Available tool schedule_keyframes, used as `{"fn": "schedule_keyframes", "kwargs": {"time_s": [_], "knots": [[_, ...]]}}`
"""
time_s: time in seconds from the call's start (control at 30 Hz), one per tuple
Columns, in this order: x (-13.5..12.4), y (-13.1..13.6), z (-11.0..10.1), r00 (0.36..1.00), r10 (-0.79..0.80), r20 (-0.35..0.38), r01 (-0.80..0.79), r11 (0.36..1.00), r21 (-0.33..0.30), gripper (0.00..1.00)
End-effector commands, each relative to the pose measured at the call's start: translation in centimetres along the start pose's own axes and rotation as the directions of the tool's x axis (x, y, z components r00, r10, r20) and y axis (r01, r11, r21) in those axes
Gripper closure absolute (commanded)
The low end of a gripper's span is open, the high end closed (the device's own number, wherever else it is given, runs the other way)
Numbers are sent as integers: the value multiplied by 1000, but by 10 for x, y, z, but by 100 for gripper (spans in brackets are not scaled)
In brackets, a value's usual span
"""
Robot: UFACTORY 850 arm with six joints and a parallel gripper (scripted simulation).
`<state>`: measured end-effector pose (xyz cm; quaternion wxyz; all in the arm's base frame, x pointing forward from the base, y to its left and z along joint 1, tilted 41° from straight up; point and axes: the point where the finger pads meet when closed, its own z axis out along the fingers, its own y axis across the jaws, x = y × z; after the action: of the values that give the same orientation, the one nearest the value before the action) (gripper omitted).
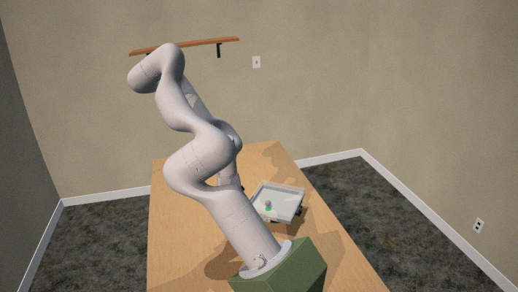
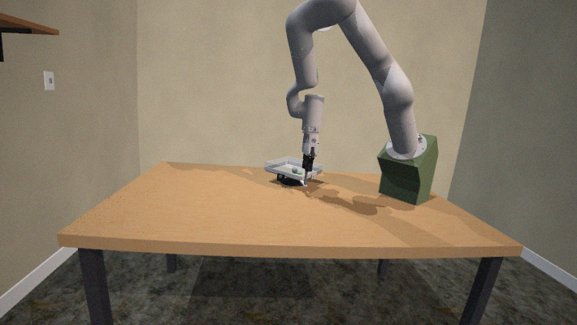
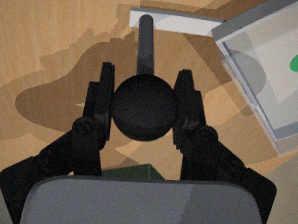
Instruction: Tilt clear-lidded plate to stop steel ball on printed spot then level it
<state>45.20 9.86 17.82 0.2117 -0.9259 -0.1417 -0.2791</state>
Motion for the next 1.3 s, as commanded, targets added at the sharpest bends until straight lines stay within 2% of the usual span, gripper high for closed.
{"fn": "schedule_keyframes", "kwargs": {"time_s": [0.0, 1.27], "knots": [[1, 0, -1, 1000, 0, 1, 0, 1000, -1, 100], [3, 1, -1, 1000, 0, 1, 0, 1000, -1, 100]]}}
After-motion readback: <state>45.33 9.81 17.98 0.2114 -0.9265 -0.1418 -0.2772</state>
